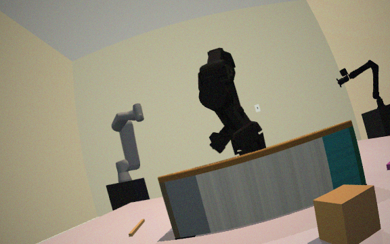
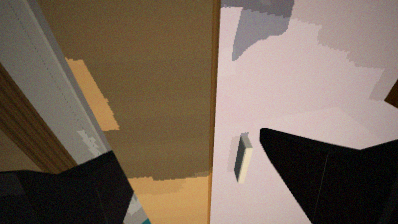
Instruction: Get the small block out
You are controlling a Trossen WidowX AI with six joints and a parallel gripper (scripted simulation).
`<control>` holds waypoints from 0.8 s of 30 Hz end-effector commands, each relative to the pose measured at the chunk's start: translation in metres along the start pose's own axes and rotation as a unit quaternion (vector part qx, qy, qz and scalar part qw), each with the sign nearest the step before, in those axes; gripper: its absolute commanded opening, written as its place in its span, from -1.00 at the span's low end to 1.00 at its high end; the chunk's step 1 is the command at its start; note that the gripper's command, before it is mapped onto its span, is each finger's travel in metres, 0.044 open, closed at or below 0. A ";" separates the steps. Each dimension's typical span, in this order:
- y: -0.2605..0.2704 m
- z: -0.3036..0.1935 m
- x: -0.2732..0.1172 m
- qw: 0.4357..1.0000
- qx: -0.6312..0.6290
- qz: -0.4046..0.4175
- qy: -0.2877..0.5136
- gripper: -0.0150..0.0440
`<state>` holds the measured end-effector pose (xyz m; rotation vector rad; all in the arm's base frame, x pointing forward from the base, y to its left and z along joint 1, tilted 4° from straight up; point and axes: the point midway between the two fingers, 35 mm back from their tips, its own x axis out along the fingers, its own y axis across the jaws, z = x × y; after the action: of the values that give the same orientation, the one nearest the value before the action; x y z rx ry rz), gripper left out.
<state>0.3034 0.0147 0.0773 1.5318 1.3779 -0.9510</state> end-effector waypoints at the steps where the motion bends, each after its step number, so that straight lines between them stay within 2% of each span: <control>1: 0.000 -0.011 0.003 1.000 -0.001 0.001 0.002 0.86; 24: 0.000 -0.063 0.021 1.000 0.000 0.001 0.005 0.86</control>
<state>0.3050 0.0717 0.0791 1.5356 1.3799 -0.9492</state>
